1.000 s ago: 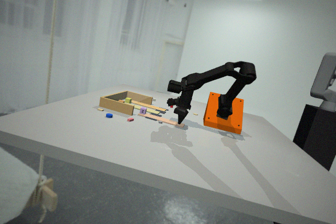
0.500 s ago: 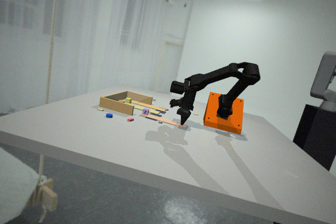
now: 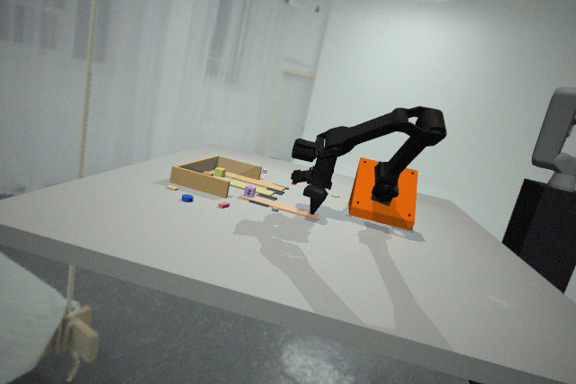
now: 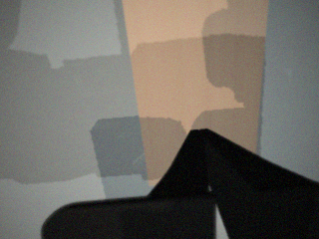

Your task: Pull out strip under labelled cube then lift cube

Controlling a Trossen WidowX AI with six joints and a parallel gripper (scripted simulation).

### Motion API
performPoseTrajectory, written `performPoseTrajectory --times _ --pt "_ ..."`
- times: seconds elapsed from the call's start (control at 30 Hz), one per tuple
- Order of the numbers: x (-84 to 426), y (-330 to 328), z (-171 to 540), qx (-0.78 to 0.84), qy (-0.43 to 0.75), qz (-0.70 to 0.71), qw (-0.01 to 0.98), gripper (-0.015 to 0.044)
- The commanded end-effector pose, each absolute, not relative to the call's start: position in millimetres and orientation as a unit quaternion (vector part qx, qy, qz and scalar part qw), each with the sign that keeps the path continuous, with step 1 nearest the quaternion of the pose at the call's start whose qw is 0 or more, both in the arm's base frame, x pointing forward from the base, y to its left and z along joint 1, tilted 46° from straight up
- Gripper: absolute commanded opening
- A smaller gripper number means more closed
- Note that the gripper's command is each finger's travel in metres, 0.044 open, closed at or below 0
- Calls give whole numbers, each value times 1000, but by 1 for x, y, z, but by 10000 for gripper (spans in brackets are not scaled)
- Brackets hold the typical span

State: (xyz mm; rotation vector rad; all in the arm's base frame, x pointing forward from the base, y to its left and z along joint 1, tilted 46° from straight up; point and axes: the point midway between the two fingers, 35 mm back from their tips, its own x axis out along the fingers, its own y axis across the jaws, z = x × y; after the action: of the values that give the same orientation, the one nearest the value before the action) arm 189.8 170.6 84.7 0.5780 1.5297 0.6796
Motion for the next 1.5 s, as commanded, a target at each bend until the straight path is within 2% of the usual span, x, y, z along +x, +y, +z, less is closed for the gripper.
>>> performPoseTrajectory --times 0.0,0.33,0.63,0.83,1.2,1.47 --pt "182 172 81 252 679 295 623 0" --pt "182 172 81 252 679 295 623 0" --pt "195 141 113 251 679 294 624 0" --pt "221 143 113 197 652 350 643 157" --pt "268 143 114 196 650 352 645 440" --pt "302 144 115 195 649 352 645 440"
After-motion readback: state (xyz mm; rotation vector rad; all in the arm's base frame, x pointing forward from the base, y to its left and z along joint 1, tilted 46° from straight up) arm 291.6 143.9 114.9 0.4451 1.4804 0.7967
